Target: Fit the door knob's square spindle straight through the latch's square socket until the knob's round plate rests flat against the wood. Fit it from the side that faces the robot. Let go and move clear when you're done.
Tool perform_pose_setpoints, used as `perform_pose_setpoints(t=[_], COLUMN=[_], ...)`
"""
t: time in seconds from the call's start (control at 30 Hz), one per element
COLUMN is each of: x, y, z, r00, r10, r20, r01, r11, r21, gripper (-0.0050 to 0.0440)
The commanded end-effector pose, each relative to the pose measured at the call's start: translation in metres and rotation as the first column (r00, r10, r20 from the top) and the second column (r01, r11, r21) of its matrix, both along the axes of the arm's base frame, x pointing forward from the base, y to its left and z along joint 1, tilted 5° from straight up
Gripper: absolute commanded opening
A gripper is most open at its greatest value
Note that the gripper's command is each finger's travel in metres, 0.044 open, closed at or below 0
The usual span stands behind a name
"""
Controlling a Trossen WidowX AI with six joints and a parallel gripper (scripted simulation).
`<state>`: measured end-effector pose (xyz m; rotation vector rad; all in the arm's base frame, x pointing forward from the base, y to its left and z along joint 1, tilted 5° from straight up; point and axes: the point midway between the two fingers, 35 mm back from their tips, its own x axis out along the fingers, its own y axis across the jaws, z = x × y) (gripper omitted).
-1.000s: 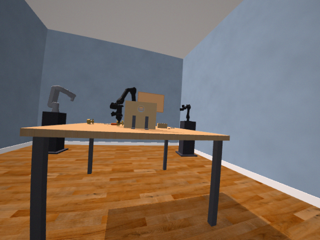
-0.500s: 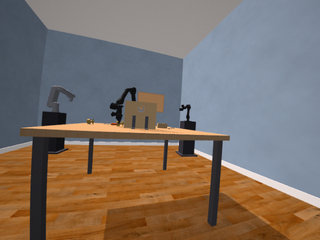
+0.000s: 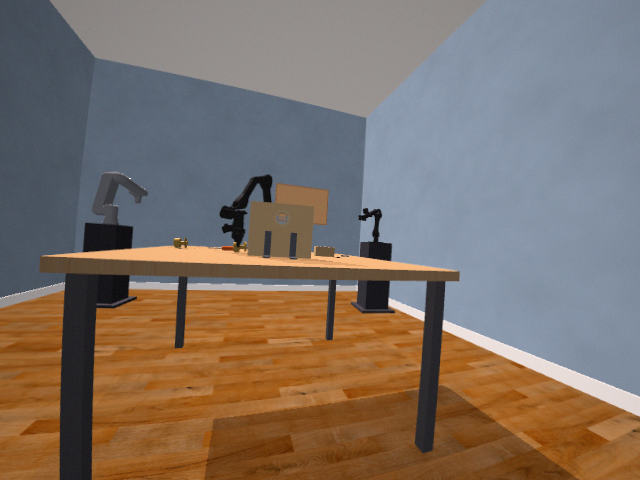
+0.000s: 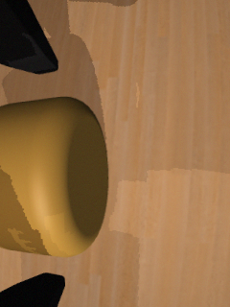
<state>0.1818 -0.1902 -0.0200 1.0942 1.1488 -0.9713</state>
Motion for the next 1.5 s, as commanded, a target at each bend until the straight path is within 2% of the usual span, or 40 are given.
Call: perform_pose_setpoints(t=[0.0,0.07,0.17,0.5,0.63,0.9,1.17,1.23,1.37,1.47], x=[0.000,0.000,-0.001,-0.002,-0.003,-0.004,-0.005,-0.004,0.005,0.007], y=[0.000,0.000,0.002,0.003,0.005,0.006,0.008,0.008,0.008,0.008], z=[0.000,0.002,0.022,0.039,0.059,0.079,0.073,0.072,0.077,0.078], r00=[1.000,1.000,1.000,1.000,1.000,1.000,1.000,0.998,0.940,0.931], r10=[0.000,0.000,0.000,0.000,0.000,0.000,0.003,-0.001,-0.013,-0.014], r20=[0.000,0.000,0.000,0.000,0.000,0.000,-0.007,-0.064,-0.340,-0.365], r01=[0.000,0.000,0.000,0.000,0.000,0.000,-0.003,0.001,-0.015,-0.021], r11=[1.000,1.000,1.000,1.000,1.000,1.000,1.000,1.000,0.997,0.996], r21=[0.000,0.000,0.000,0.000,0.000,0.000,0.009,0.004,-0.079,-0.092], gripper=[0.0440,0.0440,0.0440,0.0440,0.0440,0.0440,0.0440,0.0440,0.0440,0.0440])
